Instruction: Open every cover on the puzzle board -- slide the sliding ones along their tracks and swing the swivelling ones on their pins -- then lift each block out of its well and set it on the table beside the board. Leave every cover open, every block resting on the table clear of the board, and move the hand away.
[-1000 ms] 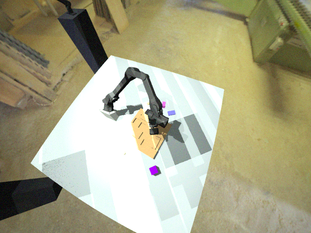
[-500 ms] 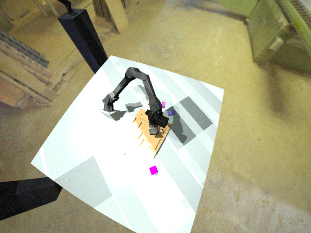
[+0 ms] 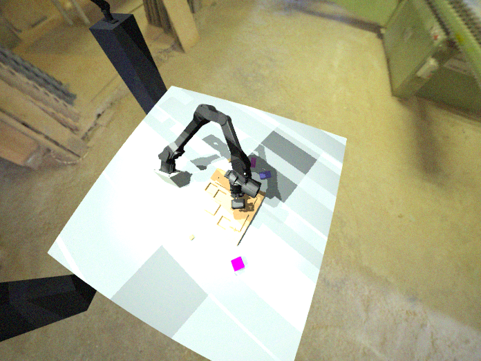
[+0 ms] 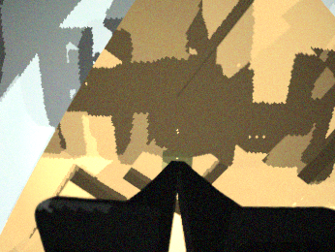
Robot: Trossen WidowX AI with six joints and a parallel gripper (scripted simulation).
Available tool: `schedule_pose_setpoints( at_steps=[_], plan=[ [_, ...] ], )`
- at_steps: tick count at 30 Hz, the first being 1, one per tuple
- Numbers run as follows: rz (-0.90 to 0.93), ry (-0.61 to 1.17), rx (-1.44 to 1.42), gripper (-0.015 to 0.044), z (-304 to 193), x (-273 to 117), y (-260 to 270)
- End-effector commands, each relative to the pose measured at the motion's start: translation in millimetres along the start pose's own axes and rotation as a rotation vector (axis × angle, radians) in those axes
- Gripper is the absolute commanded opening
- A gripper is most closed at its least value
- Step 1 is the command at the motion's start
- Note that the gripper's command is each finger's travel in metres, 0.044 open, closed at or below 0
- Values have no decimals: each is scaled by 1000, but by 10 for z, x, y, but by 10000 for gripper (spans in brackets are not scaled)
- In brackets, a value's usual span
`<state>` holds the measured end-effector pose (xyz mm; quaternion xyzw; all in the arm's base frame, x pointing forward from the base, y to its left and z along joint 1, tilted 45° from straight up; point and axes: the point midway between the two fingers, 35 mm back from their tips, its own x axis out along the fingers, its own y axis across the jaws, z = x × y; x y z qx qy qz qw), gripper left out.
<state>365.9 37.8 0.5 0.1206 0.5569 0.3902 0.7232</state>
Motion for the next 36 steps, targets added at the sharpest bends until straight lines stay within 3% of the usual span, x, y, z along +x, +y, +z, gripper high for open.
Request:
schedule_pose_setpoints(
  at_steps=[1,36],
  plan=[
    [6,2,5,0,-6,21,14],
    [1,0,1,0,-5,-28,-1]
  ],
)
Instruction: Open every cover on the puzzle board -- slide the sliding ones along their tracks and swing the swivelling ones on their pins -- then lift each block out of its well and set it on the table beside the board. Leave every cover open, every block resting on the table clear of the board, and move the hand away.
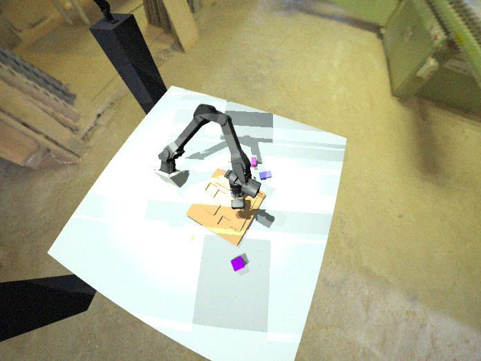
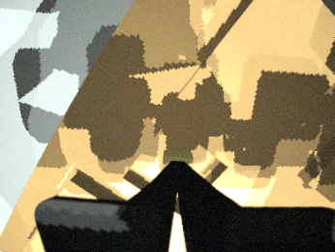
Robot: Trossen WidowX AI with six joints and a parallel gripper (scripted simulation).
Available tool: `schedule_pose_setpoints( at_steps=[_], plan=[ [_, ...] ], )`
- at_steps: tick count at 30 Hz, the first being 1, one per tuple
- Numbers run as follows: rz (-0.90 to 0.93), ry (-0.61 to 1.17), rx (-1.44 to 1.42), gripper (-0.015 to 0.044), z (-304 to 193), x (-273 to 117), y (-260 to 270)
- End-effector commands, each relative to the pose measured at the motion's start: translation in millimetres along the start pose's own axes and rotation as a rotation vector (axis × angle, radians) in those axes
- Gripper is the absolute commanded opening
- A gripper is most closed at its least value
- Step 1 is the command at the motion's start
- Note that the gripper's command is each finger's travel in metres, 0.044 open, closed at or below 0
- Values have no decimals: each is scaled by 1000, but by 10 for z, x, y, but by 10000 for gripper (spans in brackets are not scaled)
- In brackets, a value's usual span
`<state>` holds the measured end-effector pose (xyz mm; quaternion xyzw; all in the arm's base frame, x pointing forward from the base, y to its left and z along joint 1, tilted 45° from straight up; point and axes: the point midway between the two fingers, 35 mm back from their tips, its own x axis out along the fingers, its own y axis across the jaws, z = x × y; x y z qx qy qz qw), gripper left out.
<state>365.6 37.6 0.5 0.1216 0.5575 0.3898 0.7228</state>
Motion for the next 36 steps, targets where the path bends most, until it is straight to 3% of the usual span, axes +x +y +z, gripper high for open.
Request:
schedule_pose_setpoints(
  at_steps=[1,5,14,15,20,36],
  plan=[
    [1,0,-1,0,-4,-38,-1],
    [1,0,155,0,-7,-47,-1],
    [2,3,991,0,-23,-94,1],
    [3,4,511,26,-25,-52,-1],
    [2,4,661,144,-22,-129,-7],
    [0,4,1215,144,-22,-418,-14]
  ],
)
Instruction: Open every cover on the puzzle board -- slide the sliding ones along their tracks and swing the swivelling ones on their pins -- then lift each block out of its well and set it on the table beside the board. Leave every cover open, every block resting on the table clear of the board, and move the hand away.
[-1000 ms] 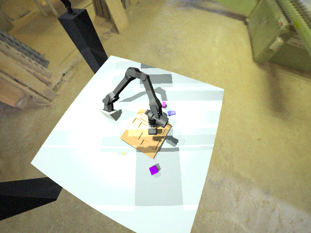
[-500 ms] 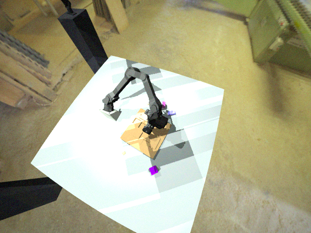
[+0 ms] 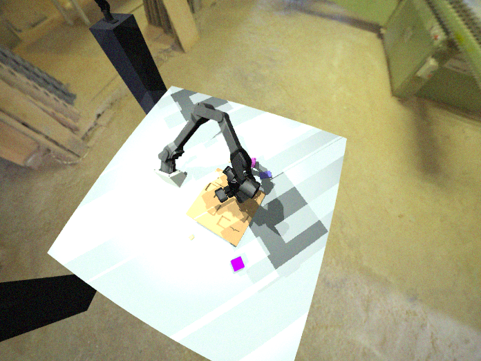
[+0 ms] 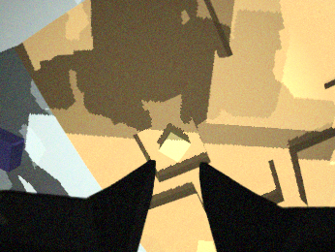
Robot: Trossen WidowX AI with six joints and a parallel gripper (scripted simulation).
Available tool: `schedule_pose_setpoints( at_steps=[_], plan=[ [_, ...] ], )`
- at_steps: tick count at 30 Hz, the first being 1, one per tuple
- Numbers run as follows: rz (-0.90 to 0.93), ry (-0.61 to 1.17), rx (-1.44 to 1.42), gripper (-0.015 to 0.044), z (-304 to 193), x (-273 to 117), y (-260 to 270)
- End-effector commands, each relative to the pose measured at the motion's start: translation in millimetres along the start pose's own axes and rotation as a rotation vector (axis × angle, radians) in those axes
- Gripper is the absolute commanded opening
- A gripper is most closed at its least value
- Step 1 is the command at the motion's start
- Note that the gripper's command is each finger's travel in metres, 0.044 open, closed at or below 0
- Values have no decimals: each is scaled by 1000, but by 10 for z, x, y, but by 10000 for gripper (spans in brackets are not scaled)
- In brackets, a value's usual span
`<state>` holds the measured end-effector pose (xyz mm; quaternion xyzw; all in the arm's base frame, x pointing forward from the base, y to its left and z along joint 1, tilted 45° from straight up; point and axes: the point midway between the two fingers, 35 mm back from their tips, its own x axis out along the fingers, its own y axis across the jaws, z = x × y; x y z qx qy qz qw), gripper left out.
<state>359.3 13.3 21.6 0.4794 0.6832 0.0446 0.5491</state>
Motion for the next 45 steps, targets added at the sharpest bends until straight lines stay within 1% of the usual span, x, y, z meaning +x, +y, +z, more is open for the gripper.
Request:
schedule_pose_setpoints(
  at_steps=[1,12,21,33,45],
  plan=[
    [1,-10,153,144,15,-111,17],
    [4,-9,510,144,3,-300,11],
    [4,-9,516,144,3,-275,12],
    [5,-8,515,144,-3,45,17],
    [5,-8,515,144,-3,49,18]
  ],
)
